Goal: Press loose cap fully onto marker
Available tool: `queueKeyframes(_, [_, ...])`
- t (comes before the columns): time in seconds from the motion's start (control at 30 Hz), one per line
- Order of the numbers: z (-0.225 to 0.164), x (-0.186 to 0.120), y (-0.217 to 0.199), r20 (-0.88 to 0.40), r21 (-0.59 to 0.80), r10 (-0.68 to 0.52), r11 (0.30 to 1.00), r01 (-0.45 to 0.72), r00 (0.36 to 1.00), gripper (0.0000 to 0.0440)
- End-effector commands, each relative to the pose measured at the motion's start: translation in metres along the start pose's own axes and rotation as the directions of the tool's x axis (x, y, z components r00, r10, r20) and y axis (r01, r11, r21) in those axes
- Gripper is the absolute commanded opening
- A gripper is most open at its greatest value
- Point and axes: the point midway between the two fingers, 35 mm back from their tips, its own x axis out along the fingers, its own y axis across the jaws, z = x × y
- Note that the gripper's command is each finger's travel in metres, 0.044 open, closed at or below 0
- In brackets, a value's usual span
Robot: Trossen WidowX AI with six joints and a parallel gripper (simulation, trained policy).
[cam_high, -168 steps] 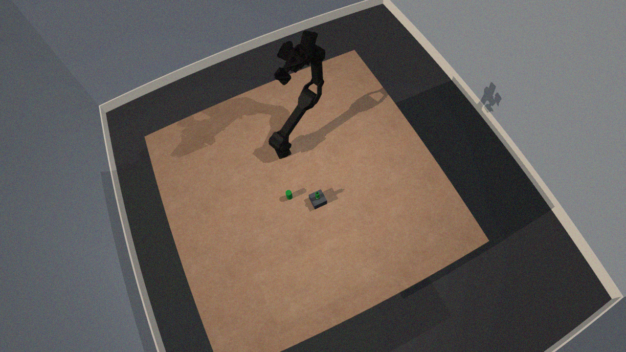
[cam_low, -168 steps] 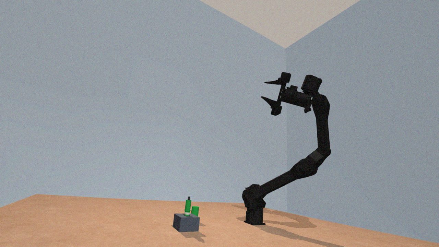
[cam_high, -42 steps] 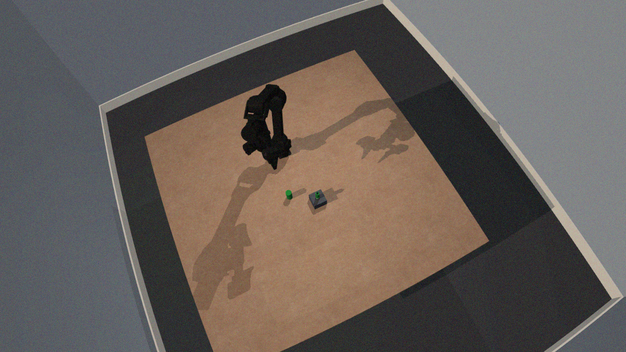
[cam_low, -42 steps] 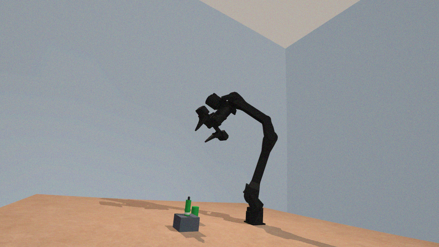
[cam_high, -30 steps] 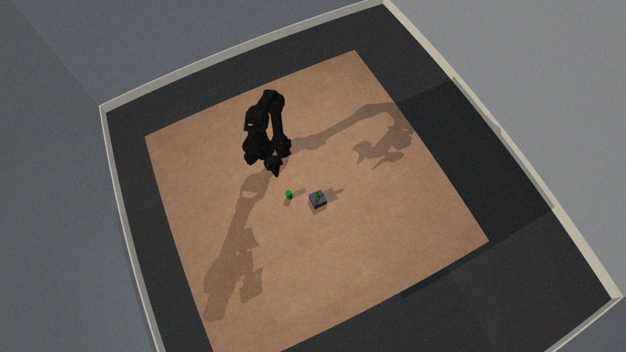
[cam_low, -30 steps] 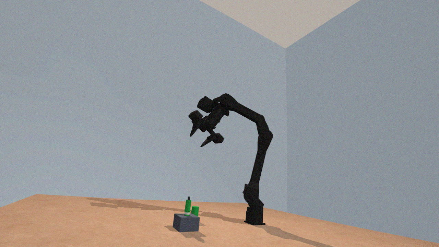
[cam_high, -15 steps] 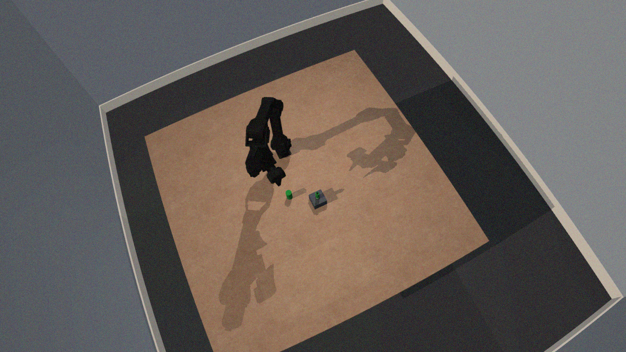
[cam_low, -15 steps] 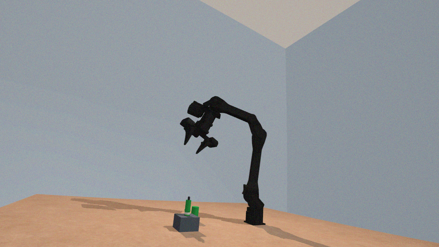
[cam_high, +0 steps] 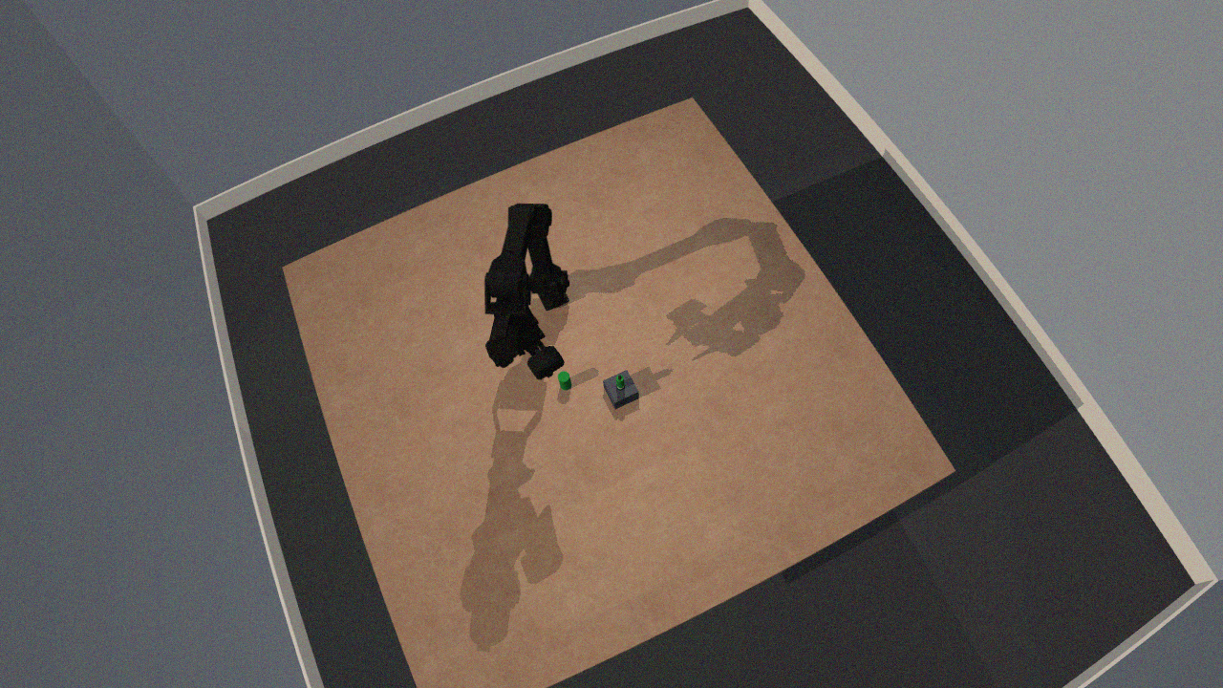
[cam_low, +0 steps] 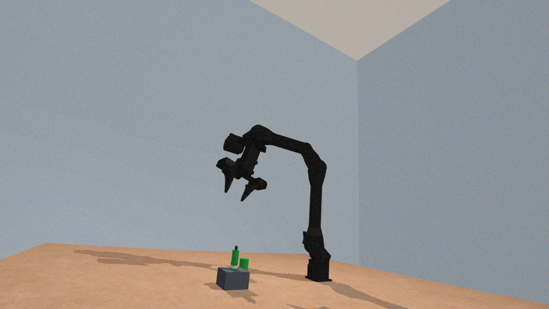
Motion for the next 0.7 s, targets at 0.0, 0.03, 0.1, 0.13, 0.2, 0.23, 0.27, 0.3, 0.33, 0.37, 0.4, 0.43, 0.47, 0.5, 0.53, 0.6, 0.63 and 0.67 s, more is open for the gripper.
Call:
queueKeyframes(0.0, [0.001, 0.010, -0.002, -0.012, -0.006, -0.039, 0.999, 0.039, 0.999, 0.0312])
queueKeyframes(0.03, [0.001, 0.012, -0.002, -0.014, -0.006, -0.048, 0.999, 0.048, 0.999, 0.0312])
queueKeyframes(0.1, [0.001, 0.017, -0.003, -0.019, -0.008, -0.066, 0.998, 0.066, 0.998, 0.0311])
queueKeyframes(0.13, [0.001, 0.020, -0.003, -0.022, -0.009, -0.075, 0.997, 0.075, 0.997, 0.0311])
queueKeyframes(0.2, [0.002, 0.025, -0.004, -0.027, -0.011, -0.093, 0.996, 0.093, 0.995, 0.0310])
queueKeyframes(0.23, [0.002, 0.027, -0.004, -0.029, -0.012, -0.102, 0.995, 0.102, 0.994, 0.0310])
queueKeyframes(0.27, [0.002, 0.029, -0.005, -0.031, -0.013, -0.111, 0.994, 0.110, 0.993, 0.0309])
queueKeyframes(0.3, [0.002, 0.032, -0.005, -0.033, -0.014, -0.120, 0.993, 0.119, 0.992, 0.0309])
queueKeyframes(0.33, [0.002, 0.034, -0.006, -0.035, -0.015, -0.129, 0.992, 0.128, 0.991, 0.0309])
queueKeyframes(0.37, [0.002, 0.036, -0.006, -0.037, -0.016, -0.138, 0.990, 0.137, 0.990, 0.0309])
queueKeyframes(0.4, [0.002, 0.038, -0.007, -0.039, -0.017, -0.146, 0.989, 0.146, 0.988, 0.0308])
queueKeyframes(0.43, [0.002, 0.040, -0.008, -0.041, -0.018, -0.155, 0.988, 0.154, 0.987, 0.0308])
queueKeyframes(0.47, [0.002, 0.043, -0.008, -0.043, -0.019, -0.164, 0.986, 0.163, 0.986, 0.0308])
queueKeyframes(0.5, [0.002, 0.045, -0.009, -0.044, -0.020, -0.172, 0.985, 0.172, 0.984, 0.0307])
queueKeyframes(0.53, [0.002, 0.047, -0.009, -0.046, -0.021, -0.181, 0.983, 0.180, 0.982, 0.0307])
queueKeyframes(0.6, [0.002, 0.051, -0.011, -0.049, -0.023, -0.198, 0.980, 0.197, 0.979, 0.0307])
queueKeyframes(0.63, [0.002, 0.053, -0.012, -0.051, -0.024, -0.206, 0.978, 0.205, 0.977, 0.0307])
queueKeyframes(0.67, [0.001, 0.055, -0.012, -0.052, -0.026, -0.215, 0.977, 0.214, 0.975, 0.0306])
